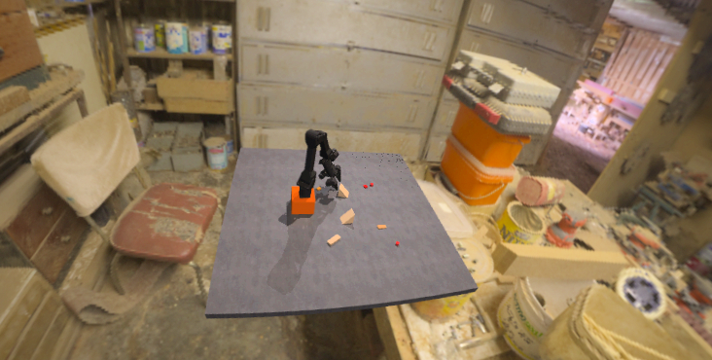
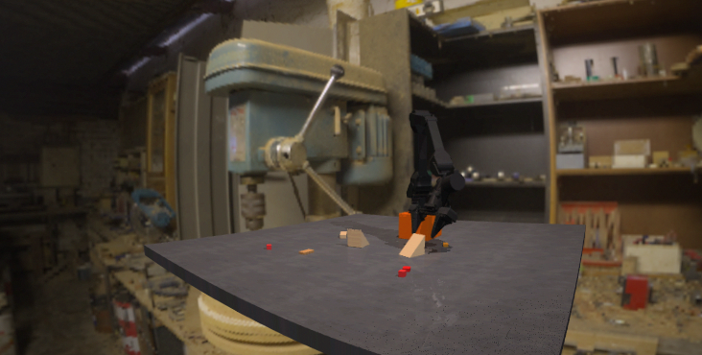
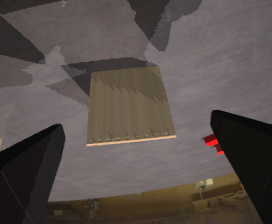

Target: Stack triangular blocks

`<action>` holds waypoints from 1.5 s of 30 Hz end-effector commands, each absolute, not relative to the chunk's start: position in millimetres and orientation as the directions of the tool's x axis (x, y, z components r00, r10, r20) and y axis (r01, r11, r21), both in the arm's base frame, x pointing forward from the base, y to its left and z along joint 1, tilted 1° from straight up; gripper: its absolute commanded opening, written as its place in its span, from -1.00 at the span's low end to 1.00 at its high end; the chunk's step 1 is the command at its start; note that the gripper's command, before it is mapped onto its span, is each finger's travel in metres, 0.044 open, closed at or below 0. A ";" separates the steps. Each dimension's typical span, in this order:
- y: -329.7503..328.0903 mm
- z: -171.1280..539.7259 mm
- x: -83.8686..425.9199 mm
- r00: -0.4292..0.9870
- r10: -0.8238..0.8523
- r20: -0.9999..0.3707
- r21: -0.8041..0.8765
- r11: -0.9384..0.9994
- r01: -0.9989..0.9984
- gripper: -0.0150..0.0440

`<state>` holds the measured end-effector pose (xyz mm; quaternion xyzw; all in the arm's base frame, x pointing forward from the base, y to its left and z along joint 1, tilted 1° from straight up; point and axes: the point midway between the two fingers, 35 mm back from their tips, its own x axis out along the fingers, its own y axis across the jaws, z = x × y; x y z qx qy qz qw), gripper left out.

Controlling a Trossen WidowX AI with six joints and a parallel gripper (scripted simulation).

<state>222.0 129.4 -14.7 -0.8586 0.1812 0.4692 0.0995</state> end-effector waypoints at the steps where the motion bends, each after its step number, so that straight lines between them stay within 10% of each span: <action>1: 127.3 -22.1 224.7 0.486 -0.218 -0.846 0.003 -0.915 -0.404 1.00; 33: 111.1 -61.4 249.3 0.495 -0.220 -0.841 0.007 -0.918 -0.396 1.00; 45: 111.1 -61.4 249.3 0.495 -0.220 -0.841 0.007 -0.918 -0.396 0.20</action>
